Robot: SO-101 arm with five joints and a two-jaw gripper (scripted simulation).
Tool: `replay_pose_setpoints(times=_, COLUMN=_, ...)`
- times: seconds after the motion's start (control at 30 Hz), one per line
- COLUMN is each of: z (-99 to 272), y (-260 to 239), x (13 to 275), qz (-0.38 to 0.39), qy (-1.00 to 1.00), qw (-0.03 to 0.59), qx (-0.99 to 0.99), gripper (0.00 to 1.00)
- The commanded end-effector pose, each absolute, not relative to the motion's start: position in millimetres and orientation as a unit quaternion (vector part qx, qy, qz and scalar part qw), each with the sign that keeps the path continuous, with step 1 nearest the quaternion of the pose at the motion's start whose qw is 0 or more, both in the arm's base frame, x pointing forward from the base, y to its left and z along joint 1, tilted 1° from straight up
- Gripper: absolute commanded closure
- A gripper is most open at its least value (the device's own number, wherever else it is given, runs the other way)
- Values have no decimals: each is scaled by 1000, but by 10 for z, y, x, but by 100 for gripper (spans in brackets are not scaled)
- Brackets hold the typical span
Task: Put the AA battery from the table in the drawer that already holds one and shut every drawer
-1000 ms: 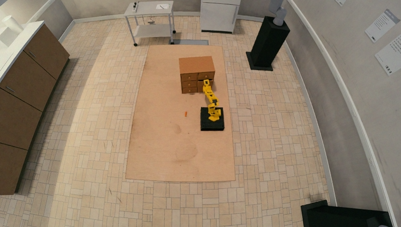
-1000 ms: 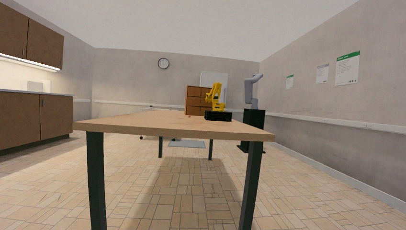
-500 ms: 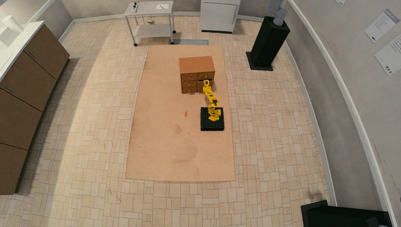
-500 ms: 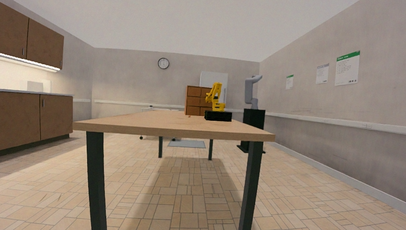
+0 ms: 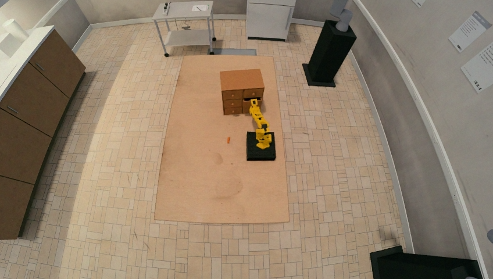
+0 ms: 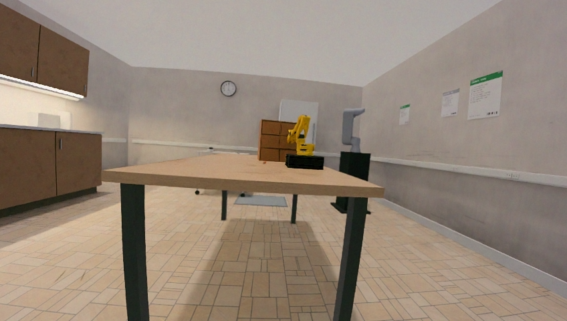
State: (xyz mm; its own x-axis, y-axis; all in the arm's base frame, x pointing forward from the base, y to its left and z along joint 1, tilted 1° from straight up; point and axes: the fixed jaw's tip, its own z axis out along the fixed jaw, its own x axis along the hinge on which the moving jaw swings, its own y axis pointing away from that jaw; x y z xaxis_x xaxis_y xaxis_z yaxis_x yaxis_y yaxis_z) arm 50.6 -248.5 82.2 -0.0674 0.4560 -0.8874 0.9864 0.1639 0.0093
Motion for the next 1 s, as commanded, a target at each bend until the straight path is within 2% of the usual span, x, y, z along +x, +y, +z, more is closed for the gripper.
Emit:
replay_pose_setpoints(times=0.0, z=838, y=-2458, x=525, qz=-333, qy=653, qw=402, qx=549, gripper=100)
replay_pose_setpoints(times=0.97, z=838, y=-2373, x=517, qz=-332, qy=654, qw=402, qx=548, gripper=100)
